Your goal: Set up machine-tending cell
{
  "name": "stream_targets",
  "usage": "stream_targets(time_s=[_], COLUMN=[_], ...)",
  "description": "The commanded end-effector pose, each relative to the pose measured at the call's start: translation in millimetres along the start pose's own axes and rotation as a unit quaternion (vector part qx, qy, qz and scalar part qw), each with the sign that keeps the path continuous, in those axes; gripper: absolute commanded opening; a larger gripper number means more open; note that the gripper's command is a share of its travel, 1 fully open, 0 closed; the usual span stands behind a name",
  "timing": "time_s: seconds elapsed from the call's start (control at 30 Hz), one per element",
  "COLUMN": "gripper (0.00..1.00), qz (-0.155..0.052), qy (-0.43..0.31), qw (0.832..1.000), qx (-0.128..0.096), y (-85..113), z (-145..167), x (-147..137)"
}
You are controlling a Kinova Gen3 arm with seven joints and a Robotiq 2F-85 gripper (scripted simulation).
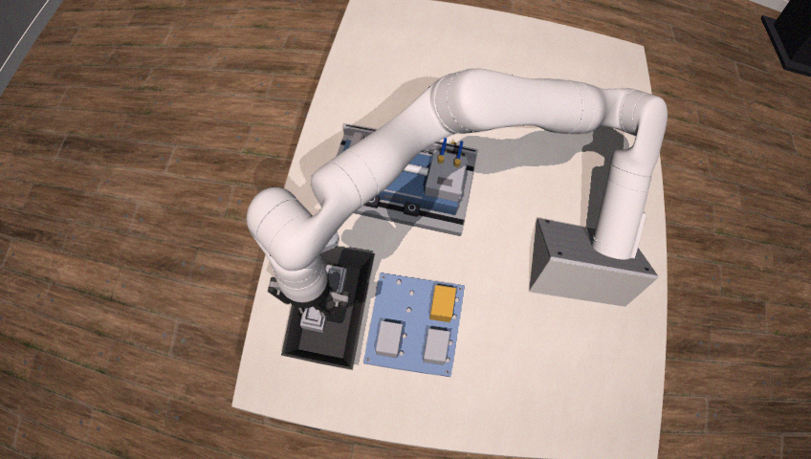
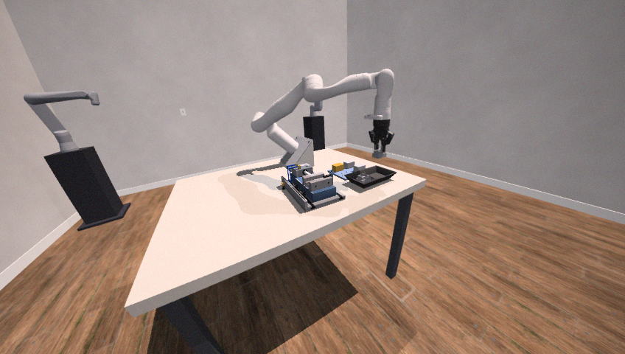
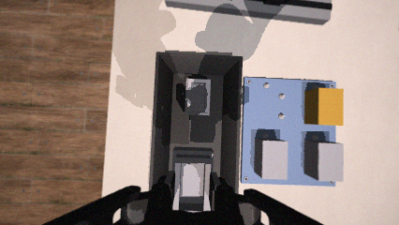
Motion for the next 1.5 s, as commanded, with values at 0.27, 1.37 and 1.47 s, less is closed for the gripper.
stream_targets(time_s=[0.27,1.37,1.47], gripper=[0.0,0.0,0.0], qz=[0.004,0.004,0.004], qy=[0.005,0.006,0.006], qw=[1.0,1.0,1.0], qx=[-0.001,-0.001,-0.001], y=[4.8,6.9,6.9], z=[5.8,8.4,8.4], x=[6.1,7.7,7.7])
Point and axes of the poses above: the point where the finger pads meet when closed, its own y axis back along the fingers, its own x axis across the jaws, z = x × y, the point moved 4 cm from there along y, back along the fingers, and after that the axes turned 5 degrees about y, right-handed, at the moved point
